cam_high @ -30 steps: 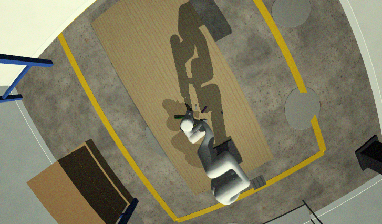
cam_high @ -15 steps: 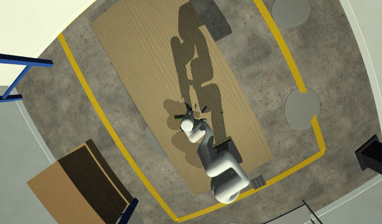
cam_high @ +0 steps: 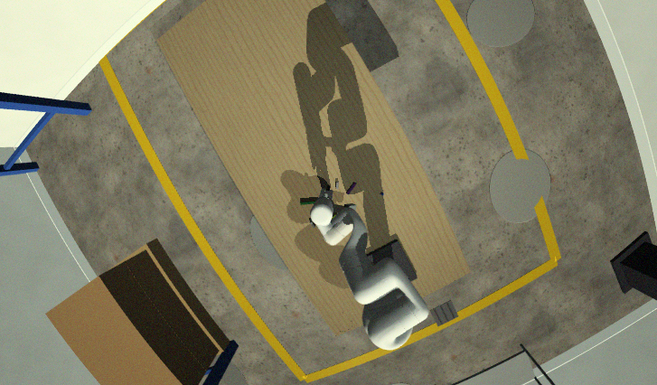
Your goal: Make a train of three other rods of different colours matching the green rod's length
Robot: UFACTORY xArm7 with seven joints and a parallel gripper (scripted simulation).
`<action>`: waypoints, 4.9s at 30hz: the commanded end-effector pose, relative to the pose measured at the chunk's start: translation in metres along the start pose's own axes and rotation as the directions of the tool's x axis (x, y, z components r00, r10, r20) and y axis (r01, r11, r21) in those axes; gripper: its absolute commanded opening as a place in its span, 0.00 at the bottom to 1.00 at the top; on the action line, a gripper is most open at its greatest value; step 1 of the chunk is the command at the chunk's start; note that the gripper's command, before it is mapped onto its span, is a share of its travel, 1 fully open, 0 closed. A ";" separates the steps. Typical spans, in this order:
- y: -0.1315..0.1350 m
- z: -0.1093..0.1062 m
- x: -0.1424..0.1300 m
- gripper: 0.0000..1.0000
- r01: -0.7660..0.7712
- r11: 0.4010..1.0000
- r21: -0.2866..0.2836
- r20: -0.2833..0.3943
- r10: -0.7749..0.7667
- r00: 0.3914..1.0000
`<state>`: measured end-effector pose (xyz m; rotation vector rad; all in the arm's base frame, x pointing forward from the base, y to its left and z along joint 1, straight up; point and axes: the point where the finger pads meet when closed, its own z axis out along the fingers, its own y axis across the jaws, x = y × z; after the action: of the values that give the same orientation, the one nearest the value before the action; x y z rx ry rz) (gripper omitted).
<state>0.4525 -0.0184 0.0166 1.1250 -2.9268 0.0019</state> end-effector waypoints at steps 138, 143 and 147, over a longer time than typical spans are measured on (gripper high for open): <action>-0.002 0.013 -0.002 0.24 0.000 1.000 0.003 0.003 0.000 1.000; -0.002 0.013 -0.002 0.04 0.000 1.000 0.003 0.003 0.000 1.000; -0.002 0.013 -0.002 0.04 0.000 1.000 0.003 0.003 0.000 1.000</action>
<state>0.4541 -0.0185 0.0025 1.1250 -2.9268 0.0019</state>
